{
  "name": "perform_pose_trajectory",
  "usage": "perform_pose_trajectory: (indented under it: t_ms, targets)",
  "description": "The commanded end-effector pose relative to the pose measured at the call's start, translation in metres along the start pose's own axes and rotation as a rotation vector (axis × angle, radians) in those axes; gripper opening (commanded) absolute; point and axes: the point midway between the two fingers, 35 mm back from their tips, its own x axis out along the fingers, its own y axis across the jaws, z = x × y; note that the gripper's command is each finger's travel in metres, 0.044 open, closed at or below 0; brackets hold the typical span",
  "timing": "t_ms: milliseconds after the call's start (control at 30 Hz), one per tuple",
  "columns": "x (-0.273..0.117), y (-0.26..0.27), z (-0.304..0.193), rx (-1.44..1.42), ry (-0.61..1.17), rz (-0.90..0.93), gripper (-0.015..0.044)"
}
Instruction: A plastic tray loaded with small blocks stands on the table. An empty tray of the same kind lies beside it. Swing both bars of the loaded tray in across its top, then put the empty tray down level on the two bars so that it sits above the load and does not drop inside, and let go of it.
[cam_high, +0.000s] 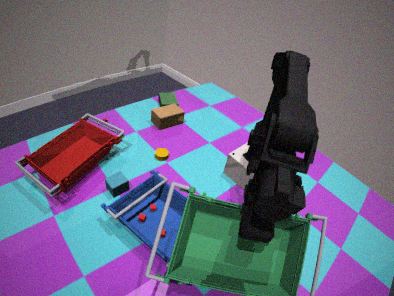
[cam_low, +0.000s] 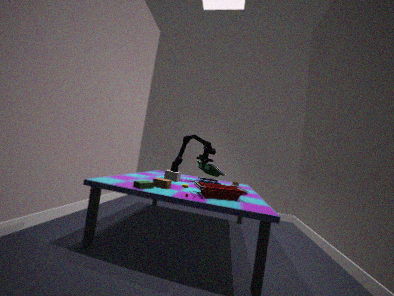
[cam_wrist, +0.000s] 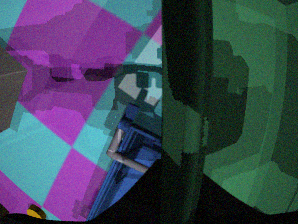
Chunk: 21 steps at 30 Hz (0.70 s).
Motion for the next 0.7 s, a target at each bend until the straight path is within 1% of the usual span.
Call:
perform_pose_trajectory:
  t_ms: [0,667]
  targets:
    - [-0.008,0.0,-0.011,0.027,-0.003,-0.032,0.0]
    - [-0.008,0.019,-0.084,0.216,0.0,-0.036,0.0]
